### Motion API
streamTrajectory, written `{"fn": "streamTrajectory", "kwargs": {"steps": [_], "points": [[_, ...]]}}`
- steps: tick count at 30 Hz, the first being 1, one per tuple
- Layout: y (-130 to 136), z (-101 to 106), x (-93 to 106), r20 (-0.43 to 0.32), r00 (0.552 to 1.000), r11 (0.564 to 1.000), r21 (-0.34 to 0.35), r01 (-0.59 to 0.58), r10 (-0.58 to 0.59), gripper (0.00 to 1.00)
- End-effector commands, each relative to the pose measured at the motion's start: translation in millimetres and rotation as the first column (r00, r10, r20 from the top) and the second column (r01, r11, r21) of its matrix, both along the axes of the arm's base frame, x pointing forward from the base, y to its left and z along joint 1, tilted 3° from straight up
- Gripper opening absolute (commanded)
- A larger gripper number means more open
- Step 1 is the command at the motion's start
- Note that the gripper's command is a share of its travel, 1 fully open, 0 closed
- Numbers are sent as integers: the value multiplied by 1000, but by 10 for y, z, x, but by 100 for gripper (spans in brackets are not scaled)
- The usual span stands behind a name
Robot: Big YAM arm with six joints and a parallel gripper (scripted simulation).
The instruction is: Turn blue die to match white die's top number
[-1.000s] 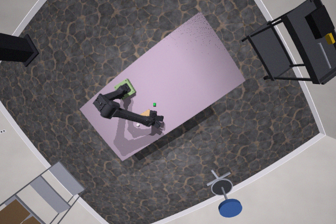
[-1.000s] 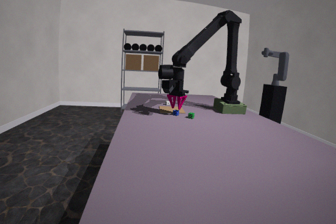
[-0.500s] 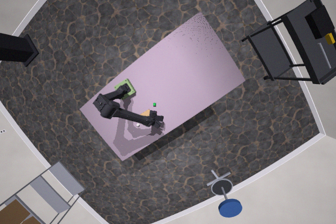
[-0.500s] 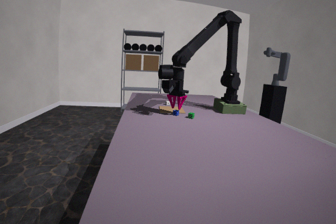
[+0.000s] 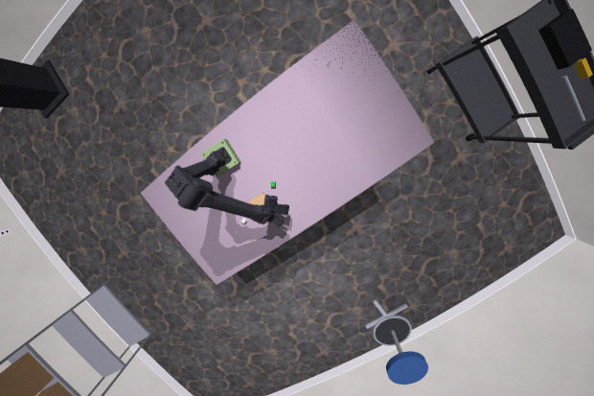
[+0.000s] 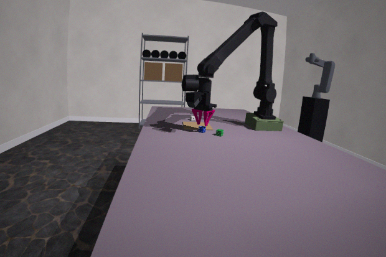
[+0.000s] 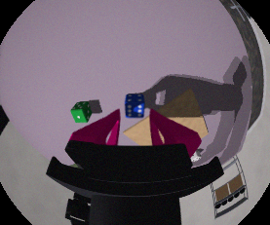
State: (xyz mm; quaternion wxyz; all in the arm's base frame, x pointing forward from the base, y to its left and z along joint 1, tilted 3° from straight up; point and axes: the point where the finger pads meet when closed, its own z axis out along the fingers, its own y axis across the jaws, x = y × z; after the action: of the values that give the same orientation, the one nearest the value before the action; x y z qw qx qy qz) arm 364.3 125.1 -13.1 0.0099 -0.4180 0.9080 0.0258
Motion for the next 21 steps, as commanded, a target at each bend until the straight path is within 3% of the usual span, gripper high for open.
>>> {"fn": "streamTrajectory", "kwargs": {"steps": [1,7,8,13,18,21], "points": [[79,-33,30,15,1000,1000,7,-8,8,39],[107,-45,101,31,1000,1000,13,-5,4,39],[108,32,102,53,999,1000,20,-6,5,39],[86,-213,21,13,1000,1000,7,-4,4,39],[123,-132,118,54,999,1000,20,-5,4,39],[116,-239,94,33,999,1000,13,-5,5,39]]}}
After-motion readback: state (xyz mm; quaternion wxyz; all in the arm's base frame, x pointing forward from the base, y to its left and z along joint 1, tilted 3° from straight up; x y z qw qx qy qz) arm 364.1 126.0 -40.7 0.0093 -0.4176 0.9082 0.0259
